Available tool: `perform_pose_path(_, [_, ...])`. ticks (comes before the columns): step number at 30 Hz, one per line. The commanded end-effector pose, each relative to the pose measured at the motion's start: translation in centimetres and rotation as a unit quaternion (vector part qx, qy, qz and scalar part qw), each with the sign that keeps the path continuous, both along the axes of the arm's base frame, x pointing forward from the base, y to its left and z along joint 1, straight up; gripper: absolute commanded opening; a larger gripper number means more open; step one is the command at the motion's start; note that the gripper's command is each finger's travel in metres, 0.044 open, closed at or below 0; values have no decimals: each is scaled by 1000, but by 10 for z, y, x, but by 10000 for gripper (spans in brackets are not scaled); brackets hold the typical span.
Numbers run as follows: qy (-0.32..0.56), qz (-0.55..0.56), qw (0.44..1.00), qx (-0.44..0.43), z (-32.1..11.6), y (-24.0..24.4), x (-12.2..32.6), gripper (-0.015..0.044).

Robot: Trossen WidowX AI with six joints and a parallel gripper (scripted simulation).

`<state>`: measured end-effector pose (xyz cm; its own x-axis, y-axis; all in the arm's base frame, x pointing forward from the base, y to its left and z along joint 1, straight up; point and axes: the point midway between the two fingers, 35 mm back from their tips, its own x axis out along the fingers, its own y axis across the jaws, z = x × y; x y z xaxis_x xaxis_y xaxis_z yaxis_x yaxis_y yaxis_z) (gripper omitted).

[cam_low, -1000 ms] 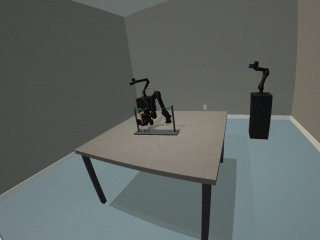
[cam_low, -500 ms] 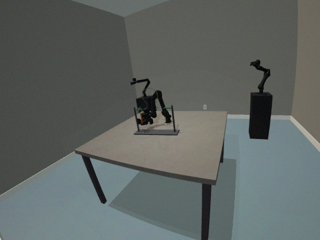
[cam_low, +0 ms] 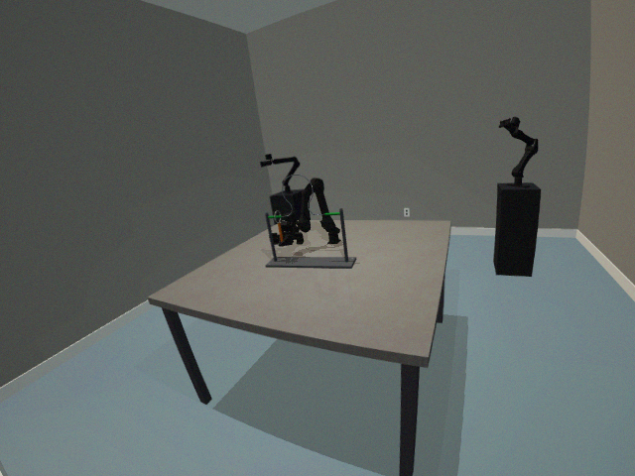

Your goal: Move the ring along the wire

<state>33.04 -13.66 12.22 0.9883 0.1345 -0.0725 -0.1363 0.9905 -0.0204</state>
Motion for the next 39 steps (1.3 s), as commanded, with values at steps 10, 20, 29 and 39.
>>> perform_pose_path(10, [0, 1, 1000, 1, 0, 0, 0, -150])
perform_pose_path(20, [0, 2, 1000, 2, 0, 9, -1, -150])
perform_pose_path(29, [-1, 2, 1000, 3, 0, 18, -2, -150])
perform_pose_path(39, [-1, 3, 1000, 8, 0, 29, -4, -150])
